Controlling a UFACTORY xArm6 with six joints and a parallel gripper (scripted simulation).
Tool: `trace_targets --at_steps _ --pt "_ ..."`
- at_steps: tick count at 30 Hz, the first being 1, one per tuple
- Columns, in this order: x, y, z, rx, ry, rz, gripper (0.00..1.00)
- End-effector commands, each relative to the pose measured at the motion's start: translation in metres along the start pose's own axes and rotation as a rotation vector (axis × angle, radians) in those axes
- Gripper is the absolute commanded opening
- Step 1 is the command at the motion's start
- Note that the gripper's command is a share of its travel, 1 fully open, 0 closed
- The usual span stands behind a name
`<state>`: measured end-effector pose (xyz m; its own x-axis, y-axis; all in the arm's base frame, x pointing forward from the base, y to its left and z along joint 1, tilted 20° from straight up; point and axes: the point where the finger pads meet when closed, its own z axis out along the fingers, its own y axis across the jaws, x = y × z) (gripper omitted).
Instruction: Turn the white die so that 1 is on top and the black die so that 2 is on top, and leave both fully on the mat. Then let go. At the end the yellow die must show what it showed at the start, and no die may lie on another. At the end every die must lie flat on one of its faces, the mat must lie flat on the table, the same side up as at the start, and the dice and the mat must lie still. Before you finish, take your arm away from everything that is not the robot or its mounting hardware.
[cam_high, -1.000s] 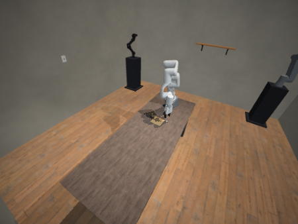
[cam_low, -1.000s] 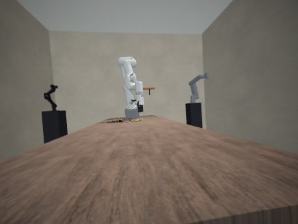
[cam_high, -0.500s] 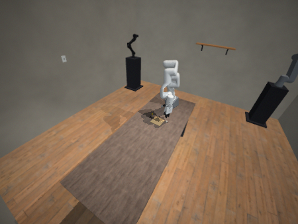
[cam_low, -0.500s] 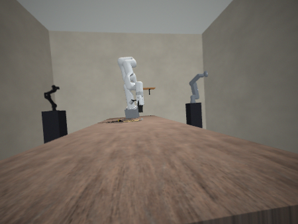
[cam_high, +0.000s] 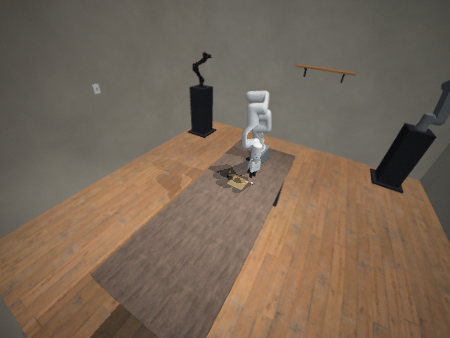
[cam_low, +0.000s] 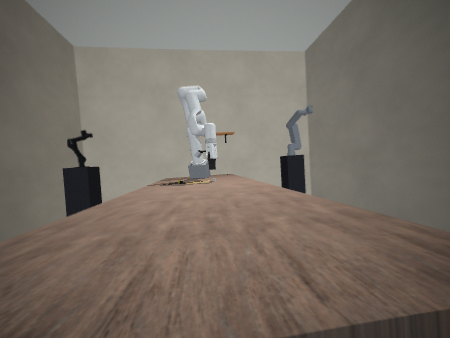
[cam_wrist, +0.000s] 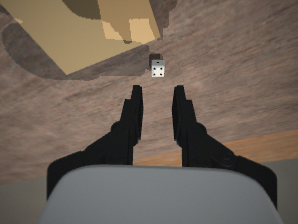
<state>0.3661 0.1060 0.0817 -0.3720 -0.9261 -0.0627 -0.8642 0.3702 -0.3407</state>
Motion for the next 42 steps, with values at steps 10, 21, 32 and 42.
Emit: trace_targets --at_steps 10,21,32,42 --pt "-0.001 -0.001 0.001 0.003 -0.002 0.0 0.31" --pt "-0.001 -0.001 0.01 0.004 -0.001 0.001 0.31" --pt "-0.001 0.0 0.028 0.004 -0.001 0.001 0.31" --pt "-0.002 0.0 0.04 0.004 -0.001 0.001 0.31"
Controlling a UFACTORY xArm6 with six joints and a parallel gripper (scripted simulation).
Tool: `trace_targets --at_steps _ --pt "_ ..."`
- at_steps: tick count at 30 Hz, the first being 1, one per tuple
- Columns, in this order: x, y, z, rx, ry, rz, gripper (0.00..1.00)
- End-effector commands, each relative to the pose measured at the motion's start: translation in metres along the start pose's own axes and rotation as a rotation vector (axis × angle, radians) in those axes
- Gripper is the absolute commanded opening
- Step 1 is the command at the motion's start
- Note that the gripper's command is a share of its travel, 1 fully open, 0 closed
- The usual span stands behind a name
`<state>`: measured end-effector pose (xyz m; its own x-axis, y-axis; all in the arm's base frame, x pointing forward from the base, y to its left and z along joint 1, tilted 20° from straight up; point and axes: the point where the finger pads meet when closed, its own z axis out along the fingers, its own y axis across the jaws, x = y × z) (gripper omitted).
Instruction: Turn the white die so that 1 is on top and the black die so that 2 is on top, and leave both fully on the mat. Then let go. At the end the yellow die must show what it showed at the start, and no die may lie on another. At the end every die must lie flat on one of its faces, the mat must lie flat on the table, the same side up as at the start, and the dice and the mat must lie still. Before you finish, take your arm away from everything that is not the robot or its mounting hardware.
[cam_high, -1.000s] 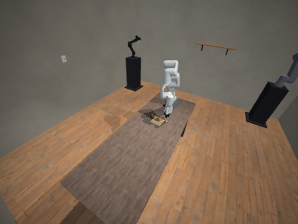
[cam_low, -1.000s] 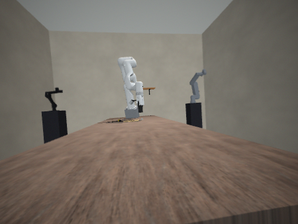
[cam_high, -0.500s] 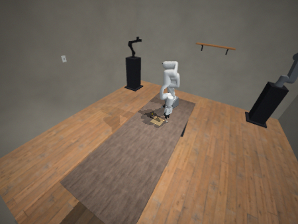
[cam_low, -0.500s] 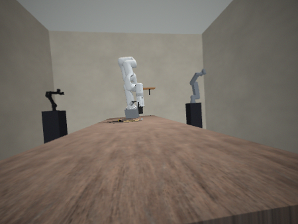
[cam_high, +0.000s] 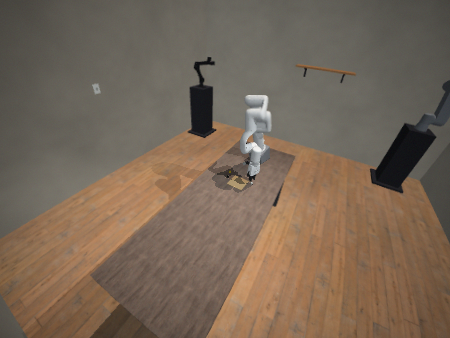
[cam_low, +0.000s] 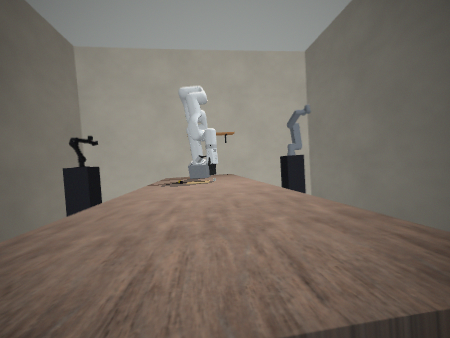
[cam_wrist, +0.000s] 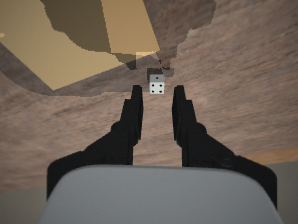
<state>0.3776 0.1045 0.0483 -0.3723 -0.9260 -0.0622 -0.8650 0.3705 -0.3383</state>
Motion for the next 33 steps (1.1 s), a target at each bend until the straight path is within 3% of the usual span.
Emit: trace_targets --at_steps 1,33 --pt "-0.001 -0.001 0.006 0.006 -0.001 0.0 0.31" --pt "-0.001 -0.001 0.018 0.006 -0.002 0.0 0.31"
